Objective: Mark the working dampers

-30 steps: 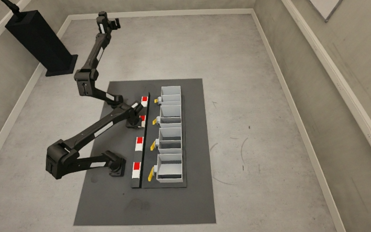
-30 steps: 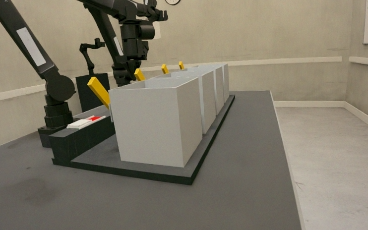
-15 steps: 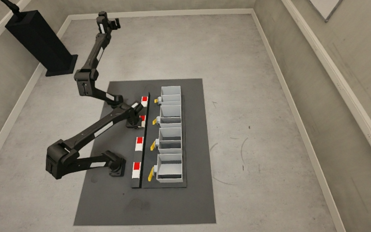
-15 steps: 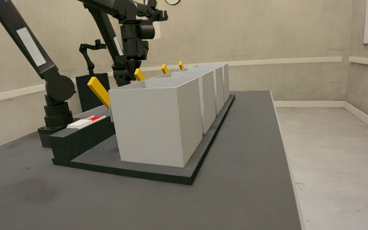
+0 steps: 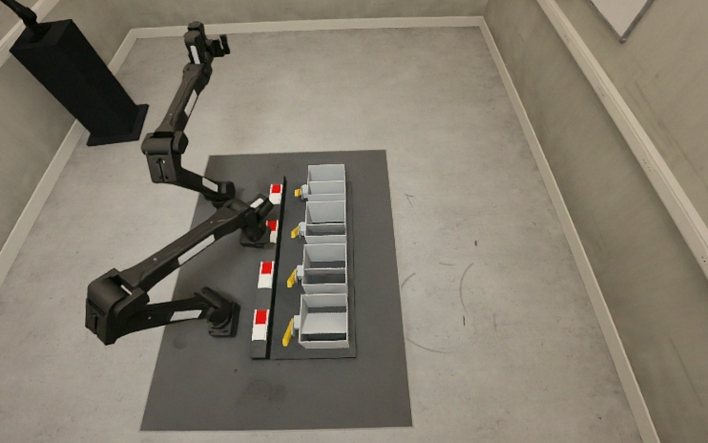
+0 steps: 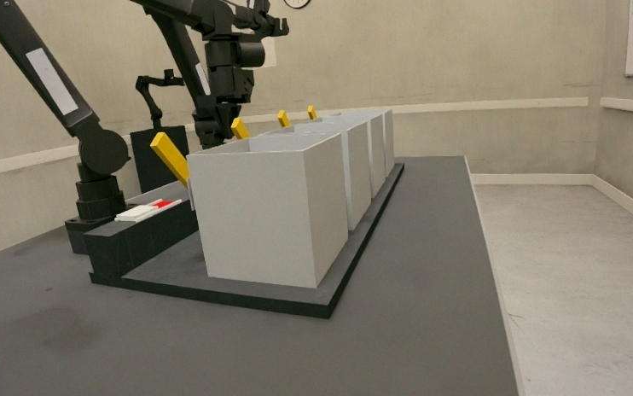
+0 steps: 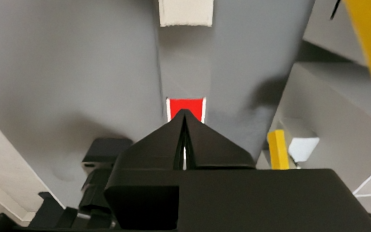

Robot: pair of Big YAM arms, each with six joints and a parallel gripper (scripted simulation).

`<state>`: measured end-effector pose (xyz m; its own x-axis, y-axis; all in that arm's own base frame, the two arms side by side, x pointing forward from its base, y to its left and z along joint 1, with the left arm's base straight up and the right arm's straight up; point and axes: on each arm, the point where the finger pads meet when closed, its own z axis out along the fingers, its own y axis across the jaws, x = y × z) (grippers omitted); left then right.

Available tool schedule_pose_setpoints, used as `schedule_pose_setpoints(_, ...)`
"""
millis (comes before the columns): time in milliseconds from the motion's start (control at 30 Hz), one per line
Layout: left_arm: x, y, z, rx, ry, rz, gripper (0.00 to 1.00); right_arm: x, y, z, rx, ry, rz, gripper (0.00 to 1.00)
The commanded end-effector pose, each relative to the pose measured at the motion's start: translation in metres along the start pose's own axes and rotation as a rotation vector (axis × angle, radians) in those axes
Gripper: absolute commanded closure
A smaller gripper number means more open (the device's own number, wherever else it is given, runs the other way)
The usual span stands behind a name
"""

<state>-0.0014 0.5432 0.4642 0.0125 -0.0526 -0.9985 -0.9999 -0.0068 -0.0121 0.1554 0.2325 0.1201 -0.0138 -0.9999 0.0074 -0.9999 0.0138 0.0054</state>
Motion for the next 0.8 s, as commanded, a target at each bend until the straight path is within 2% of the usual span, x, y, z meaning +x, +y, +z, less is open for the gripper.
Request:
schedule_pose_setpoints(0, -0.036, 0.003, 0.000, -0.003, -0.053, 0.012, 0.00, 0.005, -0.004, -0.009, 0.013, -0.017, -0.006, 1.00)
schedule_pose_setpoints(167, -0.036, 0.003, 0.000, -0.003, -0.053, 0.012, 0.00, 0.049, -0.004, -0.008, 0.013, -0.015, -0.006, 1.00)
schedule_pose_setpoints(500, -0.036, 0.003, 0.000, -0.003, -0.053, 0.012, 0.00, 0.167, -0.003, -0.005, 0.010, -0.013, -0.006, 1.00)
schedule_pose_setpoints(567, -0.036, 0.003, 0.000, -0.003, -0.053, 0.012, 0.00, 0.167, -0.003, -0.005, 0.010, -0.013, -0.006, 1.00)
schedule_pose_setpoints(600, -0.036, 0.003, 0.000, -0.003, -0.053, 0.012, 0.00, 0.172, -0.019, -0.028, 0.067, -0.033, -0.005, 1.00)
schedule_pose_setpoints(667, -0.036, 0.003, 0.000, -0.003, -0.053, 0.012, 0.00, 0.197, -0.004, -0.007, 0.016, -0.013, -0.006, 1.00)
schedule_pose_setpoints(767, -0.036, 0.003, 0.000, -0.003, -0.053, 0.012, 0.00, 0.226, -0.003, -0.003, 0.001, -0.010, -0.006, 1.00)
